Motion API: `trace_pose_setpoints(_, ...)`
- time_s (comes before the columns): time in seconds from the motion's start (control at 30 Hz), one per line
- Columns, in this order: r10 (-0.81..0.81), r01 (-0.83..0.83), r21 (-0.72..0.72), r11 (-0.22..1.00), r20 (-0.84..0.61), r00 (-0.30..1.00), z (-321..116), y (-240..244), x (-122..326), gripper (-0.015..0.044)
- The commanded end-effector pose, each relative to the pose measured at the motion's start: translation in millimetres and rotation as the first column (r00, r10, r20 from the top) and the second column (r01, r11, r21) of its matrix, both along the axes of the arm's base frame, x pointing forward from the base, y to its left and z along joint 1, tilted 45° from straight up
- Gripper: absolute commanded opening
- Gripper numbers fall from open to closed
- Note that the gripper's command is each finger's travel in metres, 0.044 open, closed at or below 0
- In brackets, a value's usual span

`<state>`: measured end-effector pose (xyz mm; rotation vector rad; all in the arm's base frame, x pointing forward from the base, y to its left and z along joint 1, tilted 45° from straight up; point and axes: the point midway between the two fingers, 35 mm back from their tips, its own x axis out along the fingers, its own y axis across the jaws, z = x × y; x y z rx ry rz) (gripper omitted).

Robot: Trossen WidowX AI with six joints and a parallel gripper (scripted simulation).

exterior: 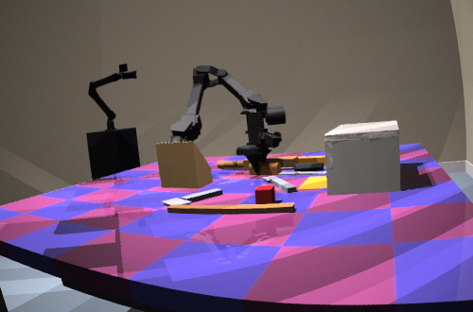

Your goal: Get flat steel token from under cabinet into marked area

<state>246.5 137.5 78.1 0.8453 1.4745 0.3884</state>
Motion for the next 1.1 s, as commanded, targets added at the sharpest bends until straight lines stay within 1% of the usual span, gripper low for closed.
trace_pose_setpoints(0.0, 0.002, -0.002, 0.0, 1.0, 0.002, 1.0, 0.1, -0.2, 1.6, 0.0)
trace_pose_setpoints(1.07, 0.007, -0.007, -0.001, 1.0, 0.005, 1.0, -2.9, -9.1, 37.8, 0.0)
